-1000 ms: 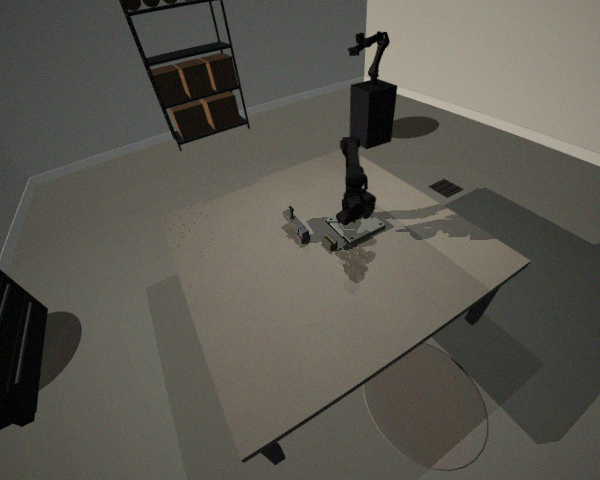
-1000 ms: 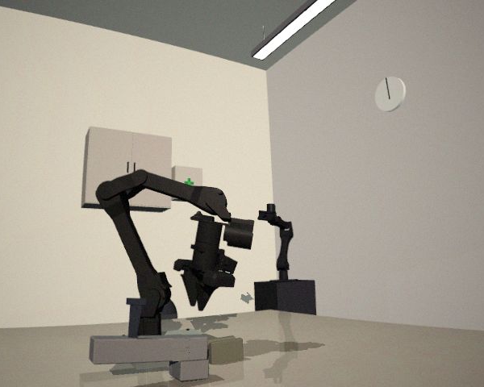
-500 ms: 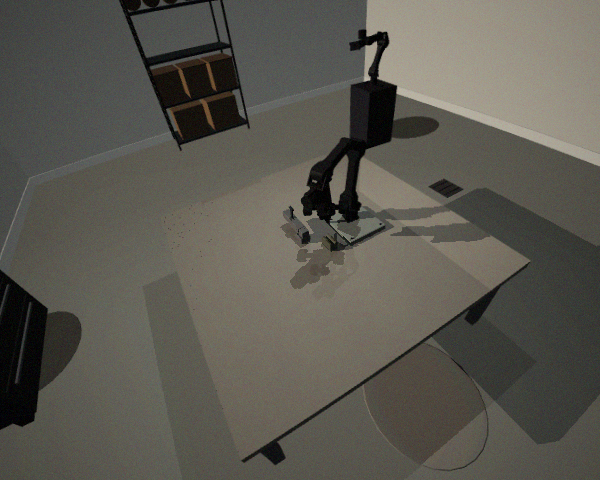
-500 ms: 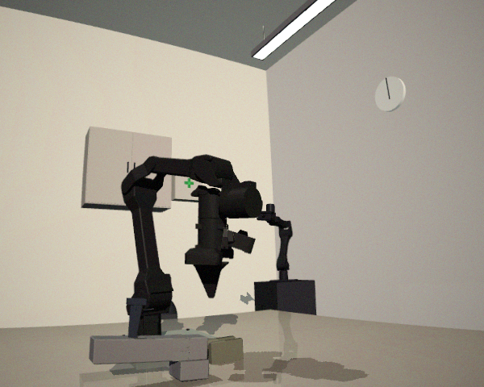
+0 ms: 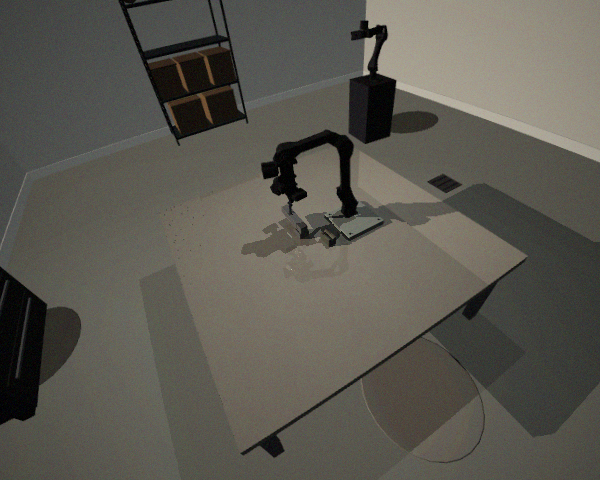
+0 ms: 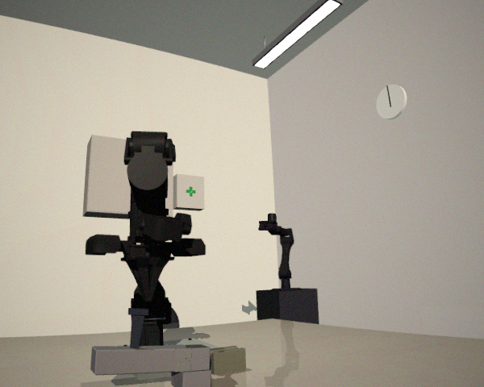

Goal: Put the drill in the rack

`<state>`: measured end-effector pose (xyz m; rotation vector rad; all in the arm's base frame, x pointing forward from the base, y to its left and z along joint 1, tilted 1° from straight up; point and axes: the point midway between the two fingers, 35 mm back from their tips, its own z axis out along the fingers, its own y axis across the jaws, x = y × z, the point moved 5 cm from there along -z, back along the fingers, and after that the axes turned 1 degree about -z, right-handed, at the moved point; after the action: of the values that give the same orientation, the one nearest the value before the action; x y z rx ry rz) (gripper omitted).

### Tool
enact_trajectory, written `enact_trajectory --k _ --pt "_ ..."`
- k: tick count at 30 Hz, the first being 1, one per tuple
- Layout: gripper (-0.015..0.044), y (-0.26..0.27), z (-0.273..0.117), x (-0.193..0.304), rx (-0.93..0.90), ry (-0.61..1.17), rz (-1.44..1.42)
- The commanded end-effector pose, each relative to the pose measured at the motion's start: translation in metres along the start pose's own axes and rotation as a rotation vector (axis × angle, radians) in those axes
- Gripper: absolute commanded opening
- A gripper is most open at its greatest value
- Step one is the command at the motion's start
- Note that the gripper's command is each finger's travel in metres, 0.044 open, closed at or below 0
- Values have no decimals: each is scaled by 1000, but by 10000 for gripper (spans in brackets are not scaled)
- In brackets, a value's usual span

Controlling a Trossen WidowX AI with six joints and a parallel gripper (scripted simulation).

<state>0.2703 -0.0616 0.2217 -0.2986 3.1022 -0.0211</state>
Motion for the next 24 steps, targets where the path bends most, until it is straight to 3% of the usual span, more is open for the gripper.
enact_trajectory --k 1,24 --pt "0 -16 -1 -1 6 -2 69" --pt "0 -17 14 -1 6 -3 69"
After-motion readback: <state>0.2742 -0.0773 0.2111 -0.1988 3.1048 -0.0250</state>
